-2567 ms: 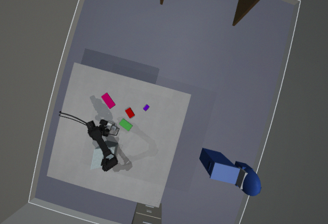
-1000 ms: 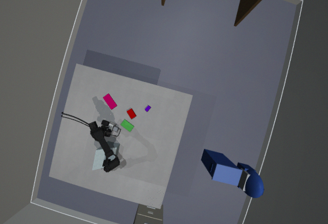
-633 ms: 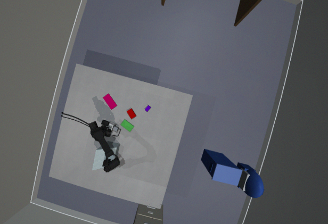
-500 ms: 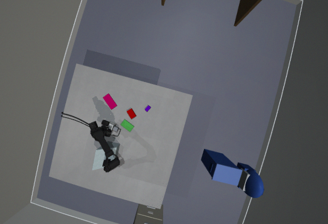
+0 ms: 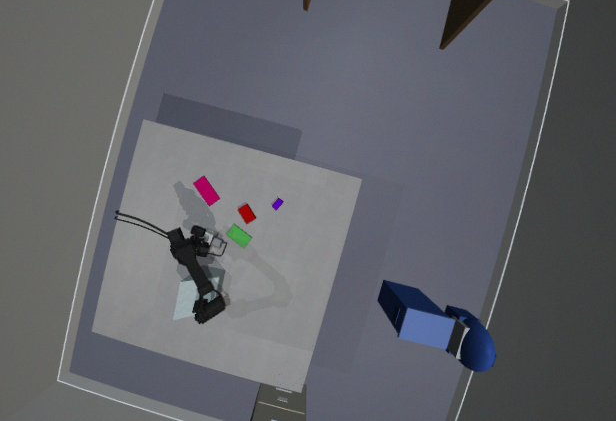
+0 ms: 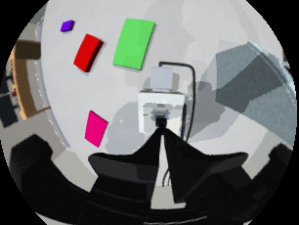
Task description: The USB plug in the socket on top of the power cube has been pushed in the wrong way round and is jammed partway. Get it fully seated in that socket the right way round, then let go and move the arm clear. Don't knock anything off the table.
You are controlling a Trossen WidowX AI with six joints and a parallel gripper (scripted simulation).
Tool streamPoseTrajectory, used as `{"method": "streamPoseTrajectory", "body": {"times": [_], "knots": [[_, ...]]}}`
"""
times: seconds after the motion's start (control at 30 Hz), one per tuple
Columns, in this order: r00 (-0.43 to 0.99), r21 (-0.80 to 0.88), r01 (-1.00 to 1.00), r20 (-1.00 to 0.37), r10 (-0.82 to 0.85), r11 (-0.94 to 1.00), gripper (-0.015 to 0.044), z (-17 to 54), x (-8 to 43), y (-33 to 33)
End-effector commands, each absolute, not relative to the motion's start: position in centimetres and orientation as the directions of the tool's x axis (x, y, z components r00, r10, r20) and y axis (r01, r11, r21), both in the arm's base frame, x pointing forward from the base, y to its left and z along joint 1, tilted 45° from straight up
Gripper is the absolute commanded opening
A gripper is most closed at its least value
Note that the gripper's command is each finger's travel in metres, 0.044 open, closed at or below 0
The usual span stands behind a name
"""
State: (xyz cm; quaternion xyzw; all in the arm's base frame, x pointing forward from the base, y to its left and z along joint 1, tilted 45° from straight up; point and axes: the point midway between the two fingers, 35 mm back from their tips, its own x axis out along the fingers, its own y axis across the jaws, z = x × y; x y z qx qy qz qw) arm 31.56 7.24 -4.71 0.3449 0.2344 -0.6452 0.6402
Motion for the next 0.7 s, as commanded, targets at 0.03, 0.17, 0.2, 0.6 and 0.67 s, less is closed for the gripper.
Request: {"method": "streamPoseTrajectory", "body": {"times": [0.03,0.17,0.2,0.6,0.67], "knots": [[0.058,0.137,0.988,-0.746,-0.663,-0.068,0.0,-4.8,31.56,7.19],[0.058,0.137,0.988,-0.746,-0.664,-0.068,0.0,-4.84,31.56,7.16],[0.058,0.137,0.988,-0.746,-0.664,-0.068,0.0,-4.84,31.56,7.15],[0.058,0.137,0.988,-0.746,-0.664,-0.068,0.0,-4.95,31.57,7.05],[0.058,0.137,0.988,-0.746,-0.664,-0.068,0.0,-4.96,31.57,7.03]]}}
